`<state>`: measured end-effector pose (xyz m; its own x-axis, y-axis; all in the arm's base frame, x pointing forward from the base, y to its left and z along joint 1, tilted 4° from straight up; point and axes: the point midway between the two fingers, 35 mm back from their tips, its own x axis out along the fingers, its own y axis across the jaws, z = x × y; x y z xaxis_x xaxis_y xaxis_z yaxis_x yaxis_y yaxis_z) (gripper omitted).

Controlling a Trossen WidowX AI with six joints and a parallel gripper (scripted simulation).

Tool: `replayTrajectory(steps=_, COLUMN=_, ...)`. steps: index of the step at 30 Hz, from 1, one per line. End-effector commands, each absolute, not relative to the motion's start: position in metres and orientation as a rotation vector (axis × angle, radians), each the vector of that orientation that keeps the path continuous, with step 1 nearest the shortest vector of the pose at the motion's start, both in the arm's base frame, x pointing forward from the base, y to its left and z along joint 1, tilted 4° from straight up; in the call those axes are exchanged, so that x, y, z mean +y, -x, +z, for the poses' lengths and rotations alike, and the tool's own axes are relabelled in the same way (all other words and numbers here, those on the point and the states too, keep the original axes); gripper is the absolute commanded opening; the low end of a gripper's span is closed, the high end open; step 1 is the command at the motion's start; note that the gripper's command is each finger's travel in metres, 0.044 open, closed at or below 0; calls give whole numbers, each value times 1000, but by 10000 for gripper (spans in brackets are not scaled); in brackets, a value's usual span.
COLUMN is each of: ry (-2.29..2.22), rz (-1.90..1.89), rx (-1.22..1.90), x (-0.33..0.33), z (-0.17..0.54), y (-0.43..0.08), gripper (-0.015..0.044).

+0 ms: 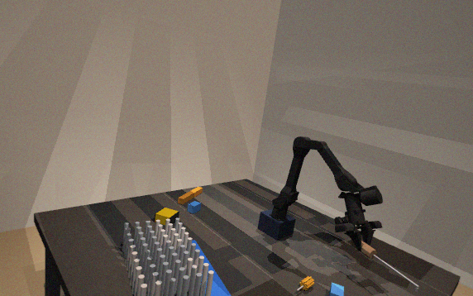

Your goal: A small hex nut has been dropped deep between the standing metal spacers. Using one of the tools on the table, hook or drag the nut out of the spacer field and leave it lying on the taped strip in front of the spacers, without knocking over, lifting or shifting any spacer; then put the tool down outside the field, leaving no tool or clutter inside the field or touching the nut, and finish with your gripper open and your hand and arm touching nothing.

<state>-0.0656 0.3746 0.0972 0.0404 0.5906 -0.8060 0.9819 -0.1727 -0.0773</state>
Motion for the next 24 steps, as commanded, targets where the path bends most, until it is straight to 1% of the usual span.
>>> replayTrajectory(steps=1, ry=-1819, rz=-998, rx=1583, x=376, z=93, y=66, gripper=0)
replayTrajectory(steps=24, ry=-1818, rz=-998, rx=1583, x=378, z=68, y=68, gripper=0)
